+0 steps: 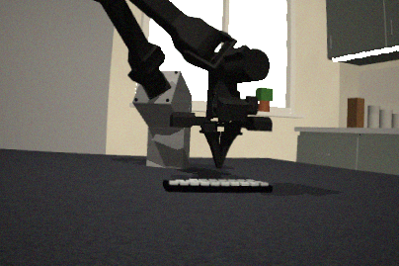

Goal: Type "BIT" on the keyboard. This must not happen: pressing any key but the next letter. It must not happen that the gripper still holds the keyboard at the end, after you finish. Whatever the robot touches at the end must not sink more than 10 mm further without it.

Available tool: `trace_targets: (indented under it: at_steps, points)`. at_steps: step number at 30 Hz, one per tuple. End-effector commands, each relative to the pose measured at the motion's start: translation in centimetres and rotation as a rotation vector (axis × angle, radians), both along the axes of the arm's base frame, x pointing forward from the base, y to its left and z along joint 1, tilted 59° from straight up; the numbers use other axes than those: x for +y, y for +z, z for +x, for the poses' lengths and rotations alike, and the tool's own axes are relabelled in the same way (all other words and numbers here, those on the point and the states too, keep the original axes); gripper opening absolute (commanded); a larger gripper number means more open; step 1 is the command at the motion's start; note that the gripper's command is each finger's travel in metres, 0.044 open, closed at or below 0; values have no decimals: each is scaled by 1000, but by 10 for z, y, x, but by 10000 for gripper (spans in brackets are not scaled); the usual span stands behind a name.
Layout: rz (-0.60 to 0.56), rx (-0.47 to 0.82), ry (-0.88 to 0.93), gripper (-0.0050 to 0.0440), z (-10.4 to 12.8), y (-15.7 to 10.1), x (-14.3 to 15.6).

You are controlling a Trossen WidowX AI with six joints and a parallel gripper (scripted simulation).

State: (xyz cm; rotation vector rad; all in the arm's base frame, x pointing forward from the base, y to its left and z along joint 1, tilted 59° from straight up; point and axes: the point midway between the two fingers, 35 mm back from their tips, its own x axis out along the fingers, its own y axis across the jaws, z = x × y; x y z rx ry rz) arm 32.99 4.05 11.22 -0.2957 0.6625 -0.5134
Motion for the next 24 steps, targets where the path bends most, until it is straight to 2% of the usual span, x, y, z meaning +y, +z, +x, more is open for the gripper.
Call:
trace_targets:
  at_steps: [1,8,18,22,24]
  points:
    - [3,-2,2,0,-1,2,-2]
    - [3,-2,2,0,-23,27,-53]
    - [3,-2,2,0,-24,27,-55]
    - [3,-2,2,0,-33,-4,-37]
    - [3,-2,2,0,-34,-7,-35]
